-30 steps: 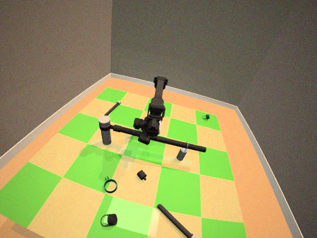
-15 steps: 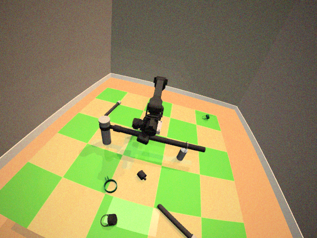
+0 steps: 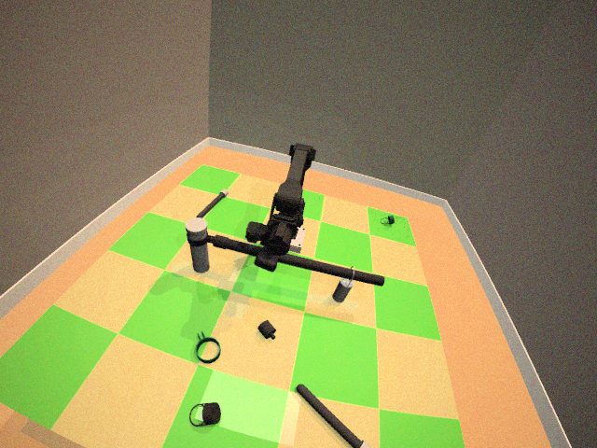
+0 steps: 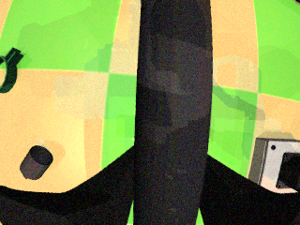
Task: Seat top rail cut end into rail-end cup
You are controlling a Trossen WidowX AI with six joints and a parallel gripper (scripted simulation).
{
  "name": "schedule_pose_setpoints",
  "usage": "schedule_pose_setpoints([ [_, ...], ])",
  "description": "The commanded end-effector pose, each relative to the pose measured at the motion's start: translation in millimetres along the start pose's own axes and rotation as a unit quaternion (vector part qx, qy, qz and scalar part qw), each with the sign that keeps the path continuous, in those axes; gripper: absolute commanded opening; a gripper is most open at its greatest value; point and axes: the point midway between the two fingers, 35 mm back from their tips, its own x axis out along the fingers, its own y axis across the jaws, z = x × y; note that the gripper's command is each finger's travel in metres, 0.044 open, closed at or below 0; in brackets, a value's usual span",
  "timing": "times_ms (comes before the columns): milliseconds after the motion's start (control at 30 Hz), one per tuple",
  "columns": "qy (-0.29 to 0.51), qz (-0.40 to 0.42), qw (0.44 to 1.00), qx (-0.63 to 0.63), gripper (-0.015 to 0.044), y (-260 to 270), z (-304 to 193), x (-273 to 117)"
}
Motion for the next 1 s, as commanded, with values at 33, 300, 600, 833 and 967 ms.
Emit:
schedule_pose_setpoints([
  [33, -0.006, 0.006, 1.0, 0.001, 0.0, 3.0, 6.6, -2.6],
  [300, -0.006, 0.006, 1.0, 0.001, 0.0, 3.7, 11.7, -1.8],
  [600, -0.007, 0.006, 1.0, 0.001, 0.0, 3.9, 17.3, -0.9],
  [833, 0.0, -0.002, 1.0, -0.002, 0.0, 0.7, 14.5, 2.8],
  [967, 0.0, -0.002, 1.0, -0.002, 0.0, 0.7, 14.5, 2.8],
])
